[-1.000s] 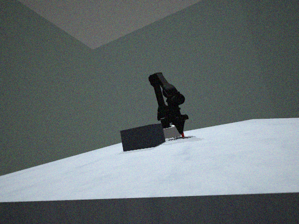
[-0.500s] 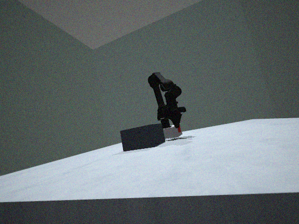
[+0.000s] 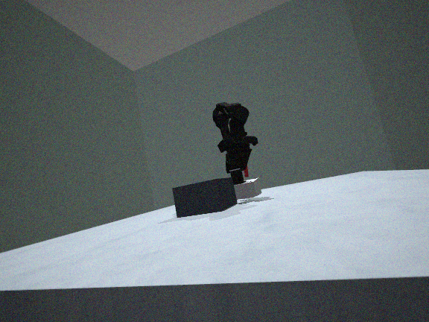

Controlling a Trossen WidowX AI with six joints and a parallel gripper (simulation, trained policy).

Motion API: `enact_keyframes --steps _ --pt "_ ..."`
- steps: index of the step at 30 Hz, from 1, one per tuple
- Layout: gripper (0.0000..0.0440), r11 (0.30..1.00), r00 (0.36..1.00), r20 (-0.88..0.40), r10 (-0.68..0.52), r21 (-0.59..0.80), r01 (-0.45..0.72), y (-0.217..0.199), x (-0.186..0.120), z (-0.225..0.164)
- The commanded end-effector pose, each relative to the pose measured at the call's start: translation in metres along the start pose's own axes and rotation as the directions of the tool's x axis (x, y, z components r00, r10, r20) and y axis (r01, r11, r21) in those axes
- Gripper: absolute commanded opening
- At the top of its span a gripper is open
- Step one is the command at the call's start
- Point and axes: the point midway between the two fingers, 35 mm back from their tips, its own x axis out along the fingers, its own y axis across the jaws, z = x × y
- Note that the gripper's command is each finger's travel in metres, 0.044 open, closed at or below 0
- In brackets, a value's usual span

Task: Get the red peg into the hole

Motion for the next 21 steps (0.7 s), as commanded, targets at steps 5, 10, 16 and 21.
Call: enact_keyframes --steps 5,10,16,21 --pt "0.0 0.999 0.998 0.061 0.022 0.025 -0.023 0.009 -0.02 0.037" --pt "0.0 0.998 0.996 0.083 0.017 0.063 -0.022 0.009 -0.021 0.059" --pt "0.0 0.994 0.995 0.103 0.011 0.107 -0.022 0.008 -0.019 0.083" --pt "0.0 0.99 0.993 0.114 0.005 0.142 -0.022 0.006 -0.015 0.101"
